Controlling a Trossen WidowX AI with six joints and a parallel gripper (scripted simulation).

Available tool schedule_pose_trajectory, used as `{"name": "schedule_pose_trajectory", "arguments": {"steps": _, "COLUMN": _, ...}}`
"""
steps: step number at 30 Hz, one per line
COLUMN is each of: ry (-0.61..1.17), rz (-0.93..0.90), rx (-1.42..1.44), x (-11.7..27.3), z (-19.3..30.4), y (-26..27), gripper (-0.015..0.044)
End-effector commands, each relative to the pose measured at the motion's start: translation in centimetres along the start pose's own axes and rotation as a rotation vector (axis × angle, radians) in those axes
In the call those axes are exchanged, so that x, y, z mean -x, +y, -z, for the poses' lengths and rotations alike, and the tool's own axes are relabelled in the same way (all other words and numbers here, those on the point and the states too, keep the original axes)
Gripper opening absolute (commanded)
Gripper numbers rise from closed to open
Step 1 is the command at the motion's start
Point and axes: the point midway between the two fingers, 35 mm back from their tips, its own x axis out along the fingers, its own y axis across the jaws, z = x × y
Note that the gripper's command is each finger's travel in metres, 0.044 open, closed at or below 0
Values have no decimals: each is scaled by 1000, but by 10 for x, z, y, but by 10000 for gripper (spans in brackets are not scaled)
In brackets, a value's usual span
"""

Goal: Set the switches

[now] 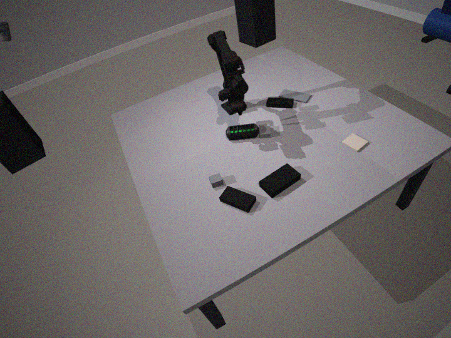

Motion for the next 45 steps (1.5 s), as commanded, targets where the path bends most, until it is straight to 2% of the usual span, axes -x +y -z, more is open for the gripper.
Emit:
{"name": "schedule_pose_trajectory", "arguments": {"steps": 1, "ry": 0, "rz": 1, "rx": 0, "x": 0, "z": 0, "y": 0, "gripper": 263}}
{"name": "schedule_pose_trajectory", "arguments": {"steps": 8, "ry": 0, "rz": 1, "rx": 0, "x": 0, "z": 0, "y": 0, "gripper": 440}}
{"name": "schedule_pose_trajectory", "arguments": {"steps": 10, "ry": 0, "rz": 1, "rx": 0, "x": 0, "z": 0, "y": 0, "gripper": 440}}
{"name": "schedule_pose_trajectory", "arguments": {"steps": 22, "ry": -4, "rz": -277, "rx": -6, "x": -48, "z": 48, "y": -14, "gripper": 125}}
{"name": "schedule_pose_trajectory", "arguments": {"steps": 27, "ry": 2, "rz": -294, "rx": -8, "x": -51, "z": 51, "y": -15, "gripper": 0}}
{"name": "schedule_pose_trajectory", "arguments": {"steps": 45, "ry": 1, "rz": -294, "rx": -8, "x": -67, "z": 52, "y": -14, "gripper": 0}}
